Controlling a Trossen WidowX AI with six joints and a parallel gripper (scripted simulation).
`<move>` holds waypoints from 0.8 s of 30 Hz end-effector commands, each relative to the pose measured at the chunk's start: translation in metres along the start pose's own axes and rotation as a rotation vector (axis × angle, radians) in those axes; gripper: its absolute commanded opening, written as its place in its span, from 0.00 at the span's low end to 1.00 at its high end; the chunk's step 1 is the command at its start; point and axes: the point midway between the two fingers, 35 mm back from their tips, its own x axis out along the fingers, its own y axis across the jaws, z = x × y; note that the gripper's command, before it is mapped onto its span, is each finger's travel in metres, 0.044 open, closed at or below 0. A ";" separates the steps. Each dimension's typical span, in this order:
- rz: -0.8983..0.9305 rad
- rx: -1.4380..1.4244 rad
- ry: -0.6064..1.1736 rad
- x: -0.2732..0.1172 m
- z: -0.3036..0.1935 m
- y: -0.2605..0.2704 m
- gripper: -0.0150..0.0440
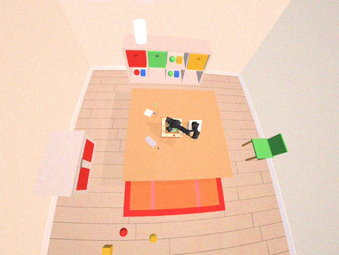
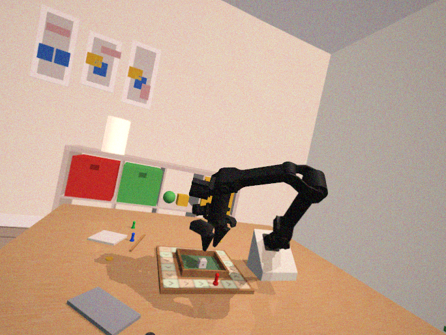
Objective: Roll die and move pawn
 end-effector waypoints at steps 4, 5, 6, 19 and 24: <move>0.053 -0.670 0.034 0.014 -0.062 0.023 0.59; 0.053 -0.670 0.034 0.014 -0.062 0.023 0.59; 0.053 -0.670 0.034 0.014 -0.062 0.023 0.59; 0.053 -0.670 0.035 0.029 -0.062 0.021 0.59; 0.053 -0.670 0.034 0.035 -0.062 0.022 0.59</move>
